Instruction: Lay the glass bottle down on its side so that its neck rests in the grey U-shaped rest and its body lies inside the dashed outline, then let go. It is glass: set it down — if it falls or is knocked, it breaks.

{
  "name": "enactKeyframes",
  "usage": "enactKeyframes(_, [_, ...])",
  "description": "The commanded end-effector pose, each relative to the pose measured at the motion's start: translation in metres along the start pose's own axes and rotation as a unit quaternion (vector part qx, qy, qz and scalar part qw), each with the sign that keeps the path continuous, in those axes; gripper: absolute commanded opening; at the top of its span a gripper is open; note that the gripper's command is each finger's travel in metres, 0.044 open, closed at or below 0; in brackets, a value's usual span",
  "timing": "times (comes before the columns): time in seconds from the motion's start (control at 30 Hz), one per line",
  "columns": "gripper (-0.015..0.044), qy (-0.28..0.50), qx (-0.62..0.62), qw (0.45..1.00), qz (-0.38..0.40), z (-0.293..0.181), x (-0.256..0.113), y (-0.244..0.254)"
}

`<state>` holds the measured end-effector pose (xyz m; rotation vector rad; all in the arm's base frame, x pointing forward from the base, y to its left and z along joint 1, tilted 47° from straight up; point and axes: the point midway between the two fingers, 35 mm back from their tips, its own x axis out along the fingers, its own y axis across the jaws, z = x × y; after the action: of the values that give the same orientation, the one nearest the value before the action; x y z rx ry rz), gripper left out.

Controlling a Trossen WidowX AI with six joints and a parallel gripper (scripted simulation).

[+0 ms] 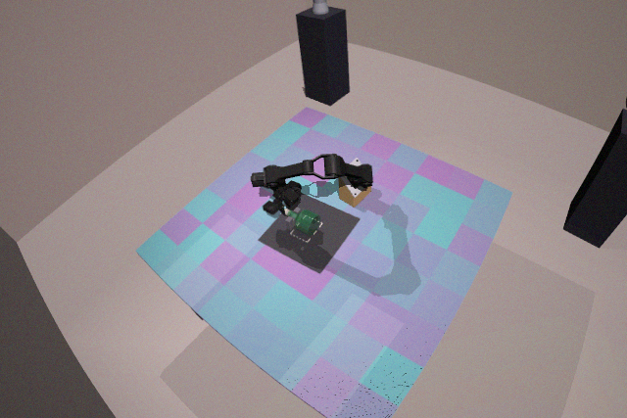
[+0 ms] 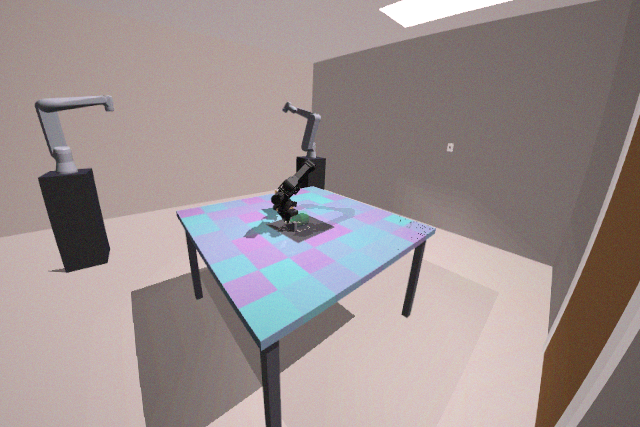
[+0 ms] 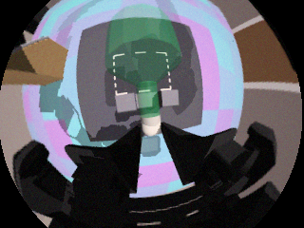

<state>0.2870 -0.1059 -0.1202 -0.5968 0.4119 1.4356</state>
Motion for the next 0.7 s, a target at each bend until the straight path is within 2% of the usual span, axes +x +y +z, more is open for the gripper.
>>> enactKeyframes(0.0, [0.0131,-0.001,0.000,1.000,0.000,0.000,0.000,0.000])
enactKeyframes(0.4, [0.0440,0.002,-0.001,1.000,0.001,0.001,-0.002,0.000])
enactKeyframes(0.6, [0.0440,0.056,-0.026,0.998,0.027,0.010,-0.056,-0.005])
enactKeyframes(0.67, [0.0440,0.059,-0.027,0.997,0.029,0.011,-0.060,-0.004])
